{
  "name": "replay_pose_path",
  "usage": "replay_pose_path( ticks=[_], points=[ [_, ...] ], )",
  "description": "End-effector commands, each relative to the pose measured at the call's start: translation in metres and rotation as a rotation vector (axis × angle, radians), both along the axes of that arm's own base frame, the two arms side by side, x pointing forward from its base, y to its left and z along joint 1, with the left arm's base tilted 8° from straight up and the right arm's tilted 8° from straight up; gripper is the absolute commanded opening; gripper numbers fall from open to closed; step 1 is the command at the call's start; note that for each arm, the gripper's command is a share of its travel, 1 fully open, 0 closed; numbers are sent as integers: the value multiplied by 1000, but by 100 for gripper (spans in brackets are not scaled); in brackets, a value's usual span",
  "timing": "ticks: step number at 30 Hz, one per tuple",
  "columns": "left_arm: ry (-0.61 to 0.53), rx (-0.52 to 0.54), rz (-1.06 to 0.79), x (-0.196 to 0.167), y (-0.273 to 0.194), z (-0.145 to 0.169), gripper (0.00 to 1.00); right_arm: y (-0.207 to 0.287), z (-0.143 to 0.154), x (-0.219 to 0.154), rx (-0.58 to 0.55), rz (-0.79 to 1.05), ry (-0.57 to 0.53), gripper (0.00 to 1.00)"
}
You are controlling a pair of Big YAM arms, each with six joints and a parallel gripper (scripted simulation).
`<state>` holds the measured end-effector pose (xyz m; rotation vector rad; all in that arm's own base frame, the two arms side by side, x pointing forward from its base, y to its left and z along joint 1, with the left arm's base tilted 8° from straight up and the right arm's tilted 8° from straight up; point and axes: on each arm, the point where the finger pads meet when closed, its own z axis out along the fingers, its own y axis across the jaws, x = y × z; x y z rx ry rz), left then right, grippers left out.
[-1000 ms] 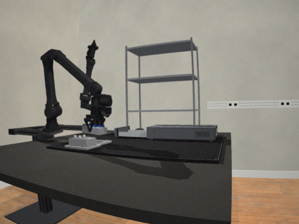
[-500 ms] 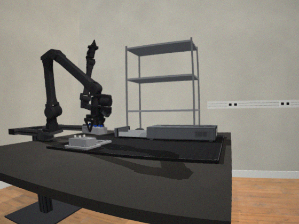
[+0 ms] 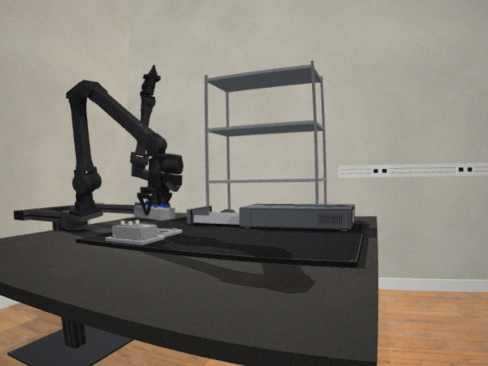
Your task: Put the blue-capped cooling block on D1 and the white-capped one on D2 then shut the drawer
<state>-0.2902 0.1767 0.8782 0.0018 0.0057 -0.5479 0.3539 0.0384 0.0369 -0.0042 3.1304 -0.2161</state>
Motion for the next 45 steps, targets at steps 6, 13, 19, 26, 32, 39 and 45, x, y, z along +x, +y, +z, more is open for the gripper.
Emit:
replay_pose_path(
  ticks=[6, 13, 19, 26, 32, 39, 45],
  points=[
    [29, 19, 8, 18, -14, 8, 0, 16, 56, 44, 29, 5, -150, 0],
    [29, 19, 8, 18, -14, 8, 0, 16, 56, 44, 29, 5, -150, 0],
    [29, 19, 8, 18, -14, 8, 0, 16, 56, 44, 29, 5, -150, 0],
    [29, 19, 8, 18, -14, 8, 0, 16, 56, 44, 29, 5, -150, 0],
    [29, 19, 8, 18, -14, 8, 0, 16, 56, 44, 29, 5, -150, 0],
    [29, 19, 8, 18, -14, 8, 0, 17, 50, 50, 33, 5, -171, 0],
    [29, 19, 8, 18, -14, 8, 0, 14, 45, 51, 32, 2, -170, 0]
  ],
)
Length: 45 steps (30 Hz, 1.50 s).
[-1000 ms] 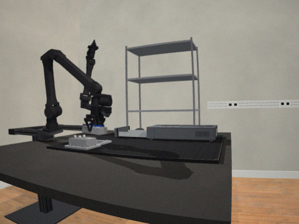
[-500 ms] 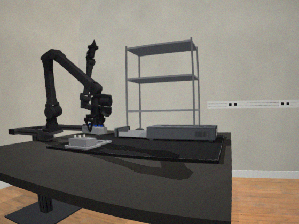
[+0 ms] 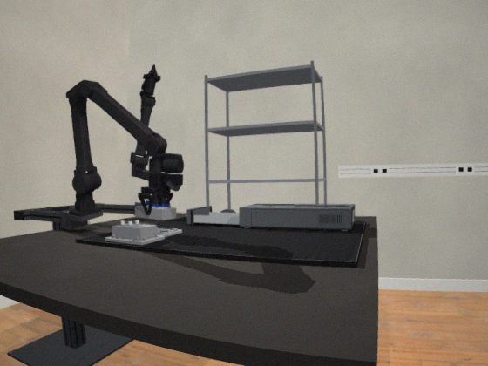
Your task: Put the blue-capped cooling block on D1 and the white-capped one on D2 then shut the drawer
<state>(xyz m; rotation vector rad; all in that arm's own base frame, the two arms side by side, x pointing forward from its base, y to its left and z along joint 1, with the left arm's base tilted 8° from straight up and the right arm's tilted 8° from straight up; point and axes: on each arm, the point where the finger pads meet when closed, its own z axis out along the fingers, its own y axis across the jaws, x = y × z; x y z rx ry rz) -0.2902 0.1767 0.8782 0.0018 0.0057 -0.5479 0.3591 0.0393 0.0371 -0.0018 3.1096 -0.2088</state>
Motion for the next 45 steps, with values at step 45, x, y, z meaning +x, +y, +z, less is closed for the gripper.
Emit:
replay_pose_path(
  ticks=[45],
  points=[
    [29, 19, 8, 18, -14, 8, 0, 11, 18, 36, 22, 36, -121, 0]
  ],
)
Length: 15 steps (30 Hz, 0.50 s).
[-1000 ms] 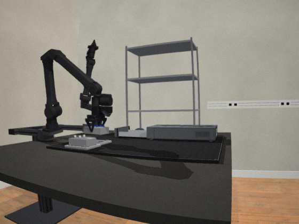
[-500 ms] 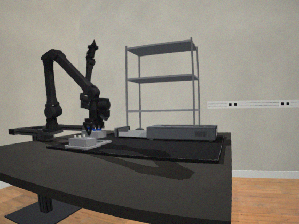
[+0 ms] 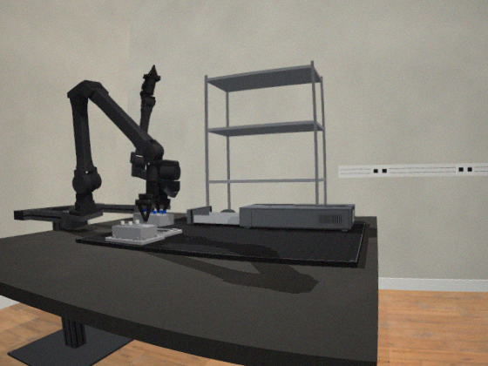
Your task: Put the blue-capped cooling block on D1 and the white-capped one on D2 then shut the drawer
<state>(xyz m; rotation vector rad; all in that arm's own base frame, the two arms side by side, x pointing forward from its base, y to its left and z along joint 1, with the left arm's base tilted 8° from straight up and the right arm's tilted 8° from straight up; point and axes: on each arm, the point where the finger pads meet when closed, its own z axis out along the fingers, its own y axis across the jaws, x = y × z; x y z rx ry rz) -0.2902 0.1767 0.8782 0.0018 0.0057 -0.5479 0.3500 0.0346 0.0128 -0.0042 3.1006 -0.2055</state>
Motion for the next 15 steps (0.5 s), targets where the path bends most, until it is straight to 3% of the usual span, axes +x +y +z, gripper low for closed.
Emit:
replay_pose_path(
  ticks=[1, 15],
  points=[
    [29, 19, 8, 18, -14, 8, 0, 16, 43, 45, 20, 34, -112, 0],
    [29, 19, 8, 18, -14, 8, 0, 16, 46, 47, 20, 35, -113, 0]
  ],
)
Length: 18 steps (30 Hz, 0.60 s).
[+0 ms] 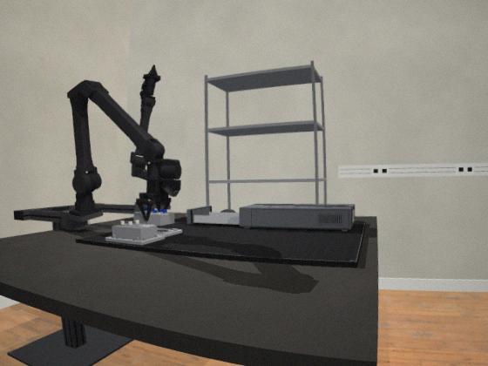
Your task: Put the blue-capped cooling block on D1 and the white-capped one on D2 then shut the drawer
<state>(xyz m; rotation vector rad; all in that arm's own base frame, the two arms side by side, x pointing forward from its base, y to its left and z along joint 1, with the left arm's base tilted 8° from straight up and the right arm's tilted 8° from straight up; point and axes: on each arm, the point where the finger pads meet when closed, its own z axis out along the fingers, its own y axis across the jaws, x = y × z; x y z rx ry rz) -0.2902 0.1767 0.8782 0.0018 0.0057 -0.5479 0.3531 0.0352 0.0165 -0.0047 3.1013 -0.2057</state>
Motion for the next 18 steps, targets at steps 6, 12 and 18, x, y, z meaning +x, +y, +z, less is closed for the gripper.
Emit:
replay_pose_path(
  ticks=[6, 12, 18],
  points=[
    [29, 19, 8, 18, -14, 8, 0, 16, 44, 45, 20, 35, -114, 0],
    [29, 19, 8, 18, -14, 8, 0, 16, 44, 45, 20, 35, -114, 0],
    [29, 19, 8, 18, -14, 8, 0, 16, 45, 45, 20, 35, -114, 0]
  ],
)
